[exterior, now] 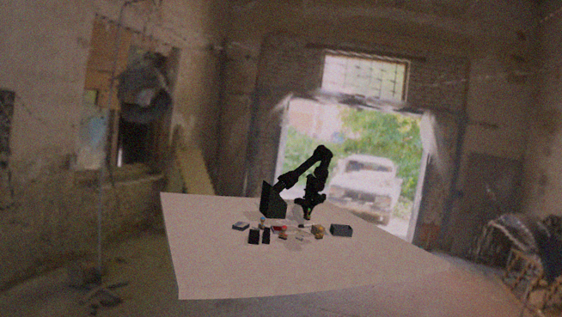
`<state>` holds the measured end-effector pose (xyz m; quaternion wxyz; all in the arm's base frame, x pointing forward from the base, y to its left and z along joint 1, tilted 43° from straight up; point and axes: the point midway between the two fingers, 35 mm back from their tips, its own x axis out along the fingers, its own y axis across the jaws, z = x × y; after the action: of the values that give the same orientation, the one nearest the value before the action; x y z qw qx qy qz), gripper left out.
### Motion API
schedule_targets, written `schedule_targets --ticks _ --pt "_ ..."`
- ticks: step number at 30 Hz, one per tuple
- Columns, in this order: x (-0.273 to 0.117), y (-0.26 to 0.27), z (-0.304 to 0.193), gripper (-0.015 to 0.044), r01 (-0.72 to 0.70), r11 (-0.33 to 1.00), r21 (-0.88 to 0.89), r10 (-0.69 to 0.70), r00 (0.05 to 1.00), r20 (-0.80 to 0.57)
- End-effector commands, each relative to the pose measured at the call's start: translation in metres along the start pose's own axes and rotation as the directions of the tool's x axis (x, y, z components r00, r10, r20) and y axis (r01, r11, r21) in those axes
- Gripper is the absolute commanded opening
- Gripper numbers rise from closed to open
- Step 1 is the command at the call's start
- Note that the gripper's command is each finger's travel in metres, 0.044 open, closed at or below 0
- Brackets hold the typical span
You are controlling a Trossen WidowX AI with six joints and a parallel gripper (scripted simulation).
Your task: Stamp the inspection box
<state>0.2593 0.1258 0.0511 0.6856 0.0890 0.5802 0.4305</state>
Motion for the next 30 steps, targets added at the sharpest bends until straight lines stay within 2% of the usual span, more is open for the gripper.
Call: schedule_targets --ticks 1,10,30 --pt "0.001 0.018 -0.002 0.0 0.0 1.0 0.004 0.0 1.0 -0.004" --pt "0.001 0.058 -0.007 0.0 -0.009 1.0 0.003 0.009 1.0 -0.001" --pt "0.028 0.056 -0.006 0.0 -0.008 1.0 0.003 0.008 1.0 -0.003"
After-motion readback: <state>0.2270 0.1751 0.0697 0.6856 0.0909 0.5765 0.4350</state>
